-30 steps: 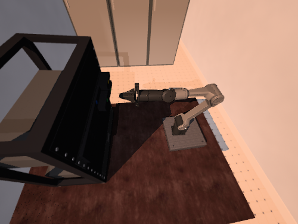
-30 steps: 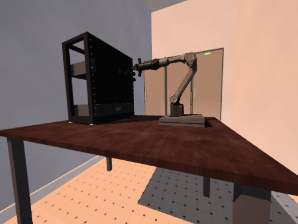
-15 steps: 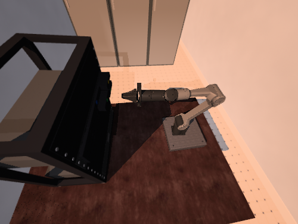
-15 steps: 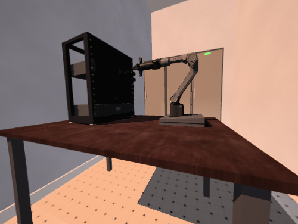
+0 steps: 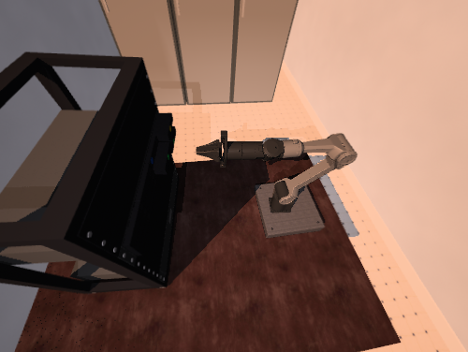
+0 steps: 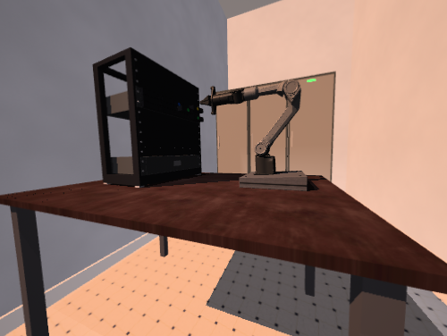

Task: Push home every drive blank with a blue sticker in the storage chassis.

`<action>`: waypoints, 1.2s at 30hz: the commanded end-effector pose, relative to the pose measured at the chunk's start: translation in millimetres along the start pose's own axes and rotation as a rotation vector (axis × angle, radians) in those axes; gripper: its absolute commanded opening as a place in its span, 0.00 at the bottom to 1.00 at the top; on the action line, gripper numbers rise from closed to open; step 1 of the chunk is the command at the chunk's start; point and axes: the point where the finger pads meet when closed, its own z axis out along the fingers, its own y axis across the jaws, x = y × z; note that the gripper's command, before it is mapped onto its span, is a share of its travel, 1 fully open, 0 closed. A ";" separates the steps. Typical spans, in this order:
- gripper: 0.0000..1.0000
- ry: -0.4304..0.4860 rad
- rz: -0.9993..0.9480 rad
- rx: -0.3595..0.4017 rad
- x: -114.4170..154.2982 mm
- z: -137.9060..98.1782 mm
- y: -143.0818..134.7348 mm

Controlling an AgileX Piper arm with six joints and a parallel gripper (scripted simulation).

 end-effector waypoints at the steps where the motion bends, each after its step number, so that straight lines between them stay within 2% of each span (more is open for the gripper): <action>1: 0.00 -0.003 0.000 0.004 0.8 -3.0 0.4; 20: 0.00 -0.007 0.002 -0.005 5.1 -36.7 0.5; 36: 0.00 -0.008 0.002 -0.005 5.2 -37.7 0.5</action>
